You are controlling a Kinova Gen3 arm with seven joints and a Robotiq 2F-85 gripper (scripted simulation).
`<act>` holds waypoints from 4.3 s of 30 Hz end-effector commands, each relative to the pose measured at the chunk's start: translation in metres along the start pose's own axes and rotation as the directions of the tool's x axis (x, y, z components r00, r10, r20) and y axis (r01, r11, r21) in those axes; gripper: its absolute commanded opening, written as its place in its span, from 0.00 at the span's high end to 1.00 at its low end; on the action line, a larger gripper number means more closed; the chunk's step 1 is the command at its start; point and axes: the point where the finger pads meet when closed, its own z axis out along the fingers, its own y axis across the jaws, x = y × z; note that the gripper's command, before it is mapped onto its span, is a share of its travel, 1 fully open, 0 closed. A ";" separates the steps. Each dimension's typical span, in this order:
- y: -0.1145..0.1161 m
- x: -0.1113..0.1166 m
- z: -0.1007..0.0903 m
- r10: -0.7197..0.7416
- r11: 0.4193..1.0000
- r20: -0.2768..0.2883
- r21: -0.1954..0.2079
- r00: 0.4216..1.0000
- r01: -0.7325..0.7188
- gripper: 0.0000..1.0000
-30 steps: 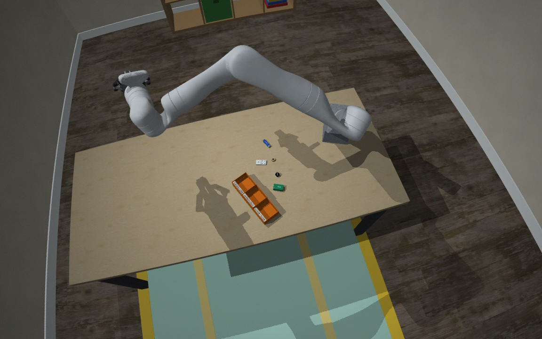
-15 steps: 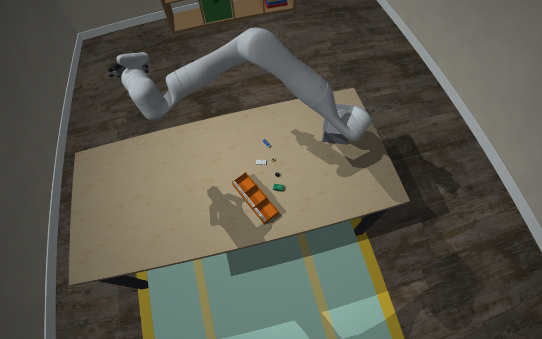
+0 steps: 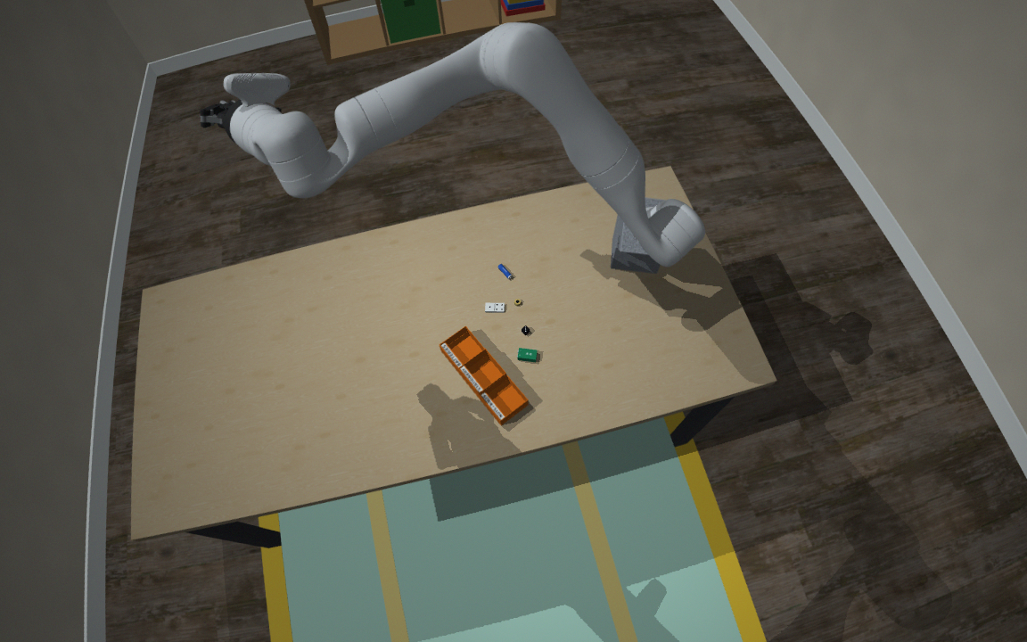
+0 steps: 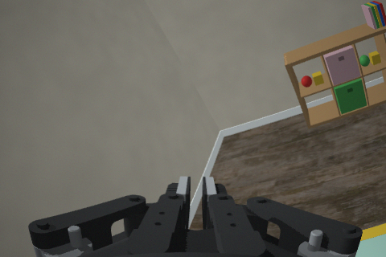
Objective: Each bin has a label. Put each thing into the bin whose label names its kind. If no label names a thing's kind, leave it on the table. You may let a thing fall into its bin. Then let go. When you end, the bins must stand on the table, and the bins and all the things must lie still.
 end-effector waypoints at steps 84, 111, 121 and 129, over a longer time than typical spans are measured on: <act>0.040 -0.155 -0.315 -0.119 0.985 0.270 0.153 0.955 0.080 0.91; 0.143 -0.244 -0.250 -0.062 0.991 0.333 -0.095 0.941 0.099 0.91; 0.180 -0.262 -0.225 0.007 0.973 0.348 -0.220 0.938 0.075 0.91; 0.226 -0.279 -0.198 0.090 0.939 0.349 -0.341 0.933 0.037 0.91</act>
